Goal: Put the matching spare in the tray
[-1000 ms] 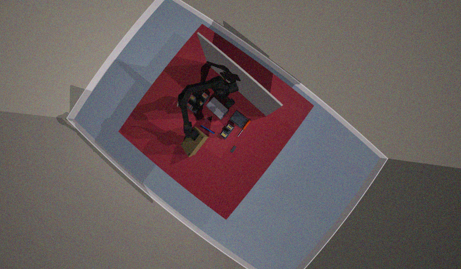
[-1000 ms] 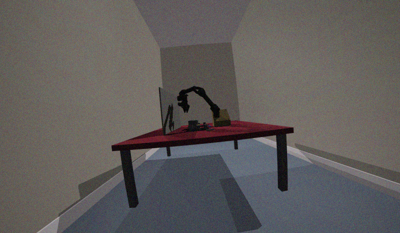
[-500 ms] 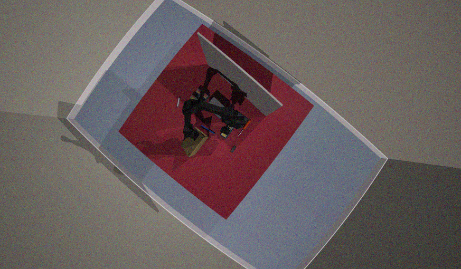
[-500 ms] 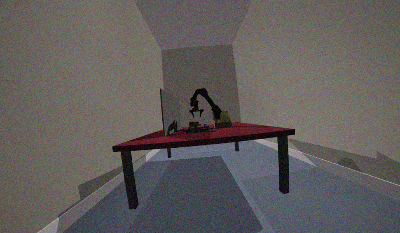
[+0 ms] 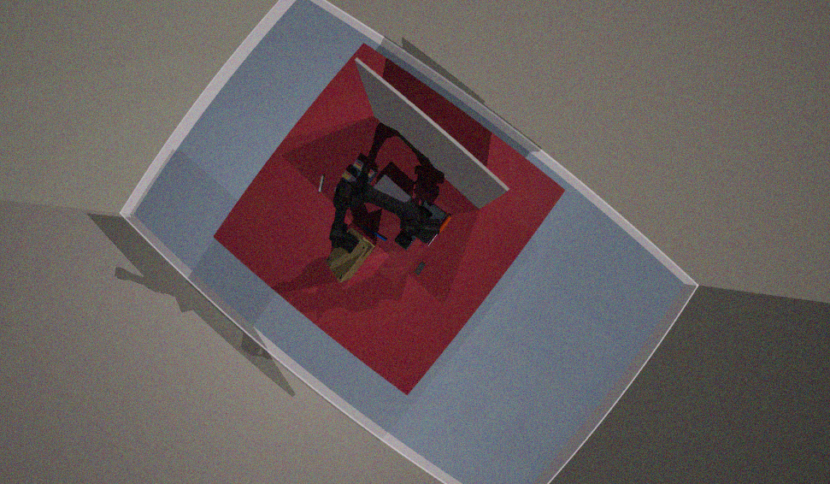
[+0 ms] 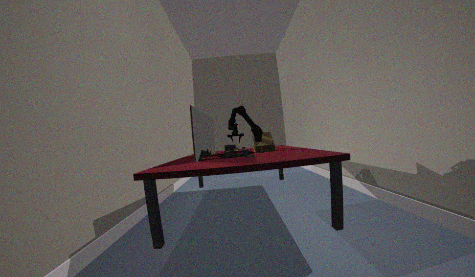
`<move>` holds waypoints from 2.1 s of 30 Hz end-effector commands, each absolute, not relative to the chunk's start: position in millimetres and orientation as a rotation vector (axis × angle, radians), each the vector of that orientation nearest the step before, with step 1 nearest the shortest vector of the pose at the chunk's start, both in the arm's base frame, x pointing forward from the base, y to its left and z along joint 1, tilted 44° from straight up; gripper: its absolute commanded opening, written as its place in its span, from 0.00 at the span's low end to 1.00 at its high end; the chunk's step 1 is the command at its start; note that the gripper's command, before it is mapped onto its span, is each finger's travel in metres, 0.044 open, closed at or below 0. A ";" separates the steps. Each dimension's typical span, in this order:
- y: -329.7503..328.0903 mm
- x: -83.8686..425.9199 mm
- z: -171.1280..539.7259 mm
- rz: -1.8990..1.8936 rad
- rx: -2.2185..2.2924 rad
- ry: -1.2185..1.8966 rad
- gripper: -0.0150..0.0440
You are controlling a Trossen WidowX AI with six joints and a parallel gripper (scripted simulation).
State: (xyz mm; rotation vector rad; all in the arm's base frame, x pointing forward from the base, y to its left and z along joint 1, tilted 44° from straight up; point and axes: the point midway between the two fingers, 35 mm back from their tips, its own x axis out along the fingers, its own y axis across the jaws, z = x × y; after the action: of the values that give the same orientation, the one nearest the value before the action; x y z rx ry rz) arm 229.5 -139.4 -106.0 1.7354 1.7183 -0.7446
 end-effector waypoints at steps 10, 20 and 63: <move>-127.7 230.1 -114.3 -0.749 1.749 1.719 0.76; -117.2 231.8 -126.8 -0.749 1.749 1.718 0.76; -74.5 231.0 -169.8 -0.744 1.741 1.725 0.72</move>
State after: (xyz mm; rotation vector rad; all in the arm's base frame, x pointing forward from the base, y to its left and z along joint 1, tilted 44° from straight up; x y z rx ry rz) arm 230.8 -74.3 -170.0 1.7417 1.7254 -0.7445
